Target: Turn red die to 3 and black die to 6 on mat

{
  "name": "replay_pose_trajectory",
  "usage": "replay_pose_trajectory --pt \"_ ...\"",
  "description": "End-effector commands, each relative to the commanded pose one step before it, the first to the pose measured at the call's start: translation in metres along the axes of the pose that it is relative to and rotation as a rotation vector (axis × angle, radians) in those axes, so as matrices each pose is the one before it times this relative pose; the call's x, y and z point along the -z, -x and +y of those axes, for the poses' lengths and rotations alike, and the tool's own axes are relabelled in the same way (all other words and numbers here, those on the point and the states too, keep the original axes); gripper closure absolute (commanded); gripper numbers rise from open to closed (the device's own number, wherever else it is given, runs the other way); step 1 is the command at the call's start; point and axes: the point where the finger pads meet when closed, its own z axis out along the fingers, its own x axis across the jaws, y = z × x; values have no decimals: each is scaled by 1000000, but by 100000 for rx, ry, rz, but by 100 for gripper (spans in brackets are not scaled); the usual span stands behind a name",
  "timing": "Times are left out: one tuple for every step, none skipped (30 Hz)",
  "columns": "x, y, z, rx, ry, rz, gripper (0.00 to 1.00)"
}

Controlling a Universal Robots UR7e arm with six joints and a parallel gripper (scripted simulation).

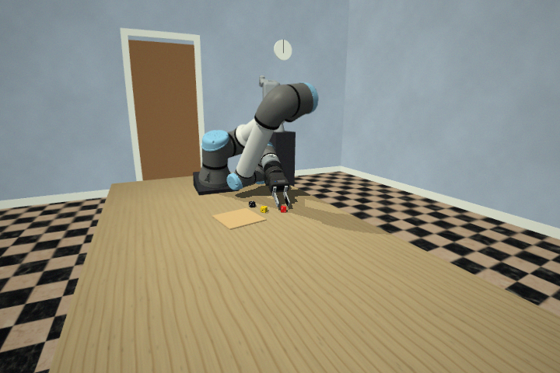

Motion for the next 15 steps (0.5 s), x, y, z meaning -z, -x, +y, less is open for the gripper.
replay_pose_trajectory --pt "21765 1571 -592 81 -279 -248 30" --pt "2165 9 4 0 1 0 30" --pt "1689 -9 -4 0 -1 0 30" --pt "1255 1 0 0 0 0 30" --pt "840 4 2 0 0 0 30" --pt "0 0 0 0 0 0 30" --pt "0 0 0 0 0 0 30" --pt "474 3 1 0 0 0 30" --pt "190 2 1 0 0 0 30" --pt "29 0 0 0 0 0 30" --pt "4 0 9 0 0 0 30" --pt "30 -1 58 0 0 0 30" --pt "77 -1 149 0 0 0 30" --pt "143 -2 274 0 0 0 30" --pt "224 -3 428 0 0 0 30"
